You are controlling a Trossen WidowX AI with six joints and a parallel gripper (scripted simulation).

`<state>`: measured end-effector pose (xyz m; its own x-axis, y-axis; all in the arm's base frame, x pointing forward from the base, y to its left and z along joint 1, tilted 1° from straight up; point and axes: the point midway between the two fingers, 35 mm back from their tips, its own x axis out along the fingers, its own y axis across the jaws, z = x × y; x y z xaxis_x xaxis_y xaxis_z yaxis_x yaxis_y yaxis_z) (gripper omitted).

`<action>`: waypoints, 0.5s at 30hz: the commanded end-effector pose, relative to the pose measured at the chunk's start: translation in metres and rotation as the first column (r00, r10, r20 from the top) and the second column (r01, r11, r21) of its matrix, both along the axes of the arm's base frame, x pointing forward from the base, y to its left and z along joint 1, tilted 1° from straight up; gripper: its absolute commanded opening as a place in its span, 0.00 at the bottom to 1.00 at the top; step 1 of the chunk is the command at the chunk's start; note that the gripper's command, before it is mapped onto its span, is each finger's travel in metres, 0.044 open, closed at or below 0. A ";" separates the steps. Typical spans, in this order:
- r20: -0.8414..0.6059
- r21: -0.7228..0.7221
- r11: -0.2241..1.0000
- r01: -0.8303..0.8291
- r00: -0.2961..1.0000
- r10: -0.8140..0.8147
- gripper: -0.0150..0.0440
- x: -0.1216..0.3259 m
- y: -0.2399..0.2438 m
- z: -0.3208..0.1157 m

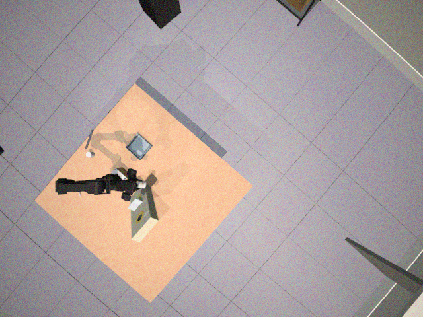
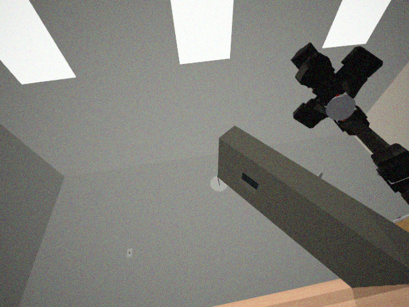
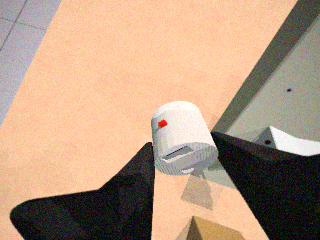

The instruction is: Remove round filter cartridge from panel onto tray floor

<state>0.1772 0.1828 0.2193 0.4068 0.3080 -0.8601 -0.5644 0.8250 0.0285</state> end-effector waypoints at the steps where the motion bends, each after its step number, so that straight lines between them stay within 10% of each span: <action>1: 0.000 0.000 0.996 -0.092 0.996 0.092 0.25 -0.012 0.012 -0.005; 15: 0.019 0.007 0.888 -0.460 0.888 0.460 0.25 -0.070 0.056 -0.017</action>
